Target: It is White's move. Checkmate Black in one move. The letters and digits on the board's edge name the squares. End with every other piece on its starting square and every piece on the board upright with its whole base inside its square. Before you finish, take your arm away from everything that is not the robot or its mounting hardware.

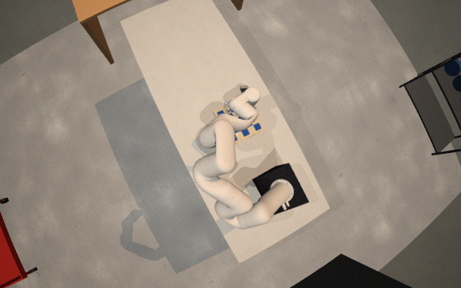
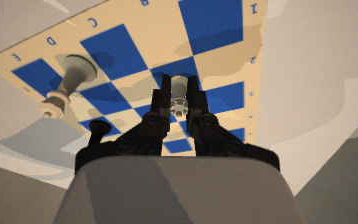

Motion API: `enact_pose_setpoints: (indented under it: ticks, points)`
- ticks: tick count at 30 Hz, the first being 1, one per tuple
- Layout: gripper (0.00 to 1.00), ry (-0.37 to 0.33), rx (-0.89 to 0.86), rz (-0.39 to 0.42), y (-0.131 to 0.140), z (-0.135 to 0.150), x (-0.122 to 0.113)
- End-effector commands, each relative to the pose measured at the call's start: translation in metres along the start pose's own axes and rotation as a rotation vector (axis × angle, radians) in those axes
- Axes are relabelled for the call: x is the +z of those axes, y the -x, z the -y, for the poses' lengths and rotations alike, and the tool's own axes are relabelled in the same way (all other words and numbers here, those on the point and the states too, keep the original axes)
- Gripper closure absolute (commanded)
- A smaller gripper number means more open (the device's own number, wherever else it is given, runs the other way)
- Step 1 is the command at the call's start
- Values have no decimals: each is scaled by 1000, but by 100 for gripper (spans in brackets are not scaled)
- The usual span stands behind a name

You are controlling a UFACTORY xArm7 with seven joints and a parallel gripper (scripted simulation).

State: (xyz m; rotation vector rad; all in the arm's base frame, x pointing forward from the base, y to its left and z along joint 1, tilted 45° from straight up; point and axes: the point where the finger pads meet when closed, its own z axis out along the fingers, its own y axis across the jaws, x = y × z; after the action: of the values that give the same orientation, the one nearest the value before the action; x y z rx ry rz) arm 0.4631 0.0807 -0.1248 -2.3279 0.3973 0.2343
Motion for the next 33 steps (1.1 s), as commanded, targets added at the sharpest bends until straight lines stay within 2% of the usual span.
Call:
enact_pose_setpoints:
  ticks: [1, 6, 12, 21, 24, 33]
  points:
    - [100, 1, 0, -5, -2, -1, -2]
    - [100, 1, 0, -5, -2, -1, -4]
    - [100, 1, 0, -5, -2, -1, -17]
    - [100, 1, 0, -5, -1, -1, -81]
    - [100, 1, 0, -5, -1, -1, -96]
    - [100, 1, 0, -5, -1, -1, -102]
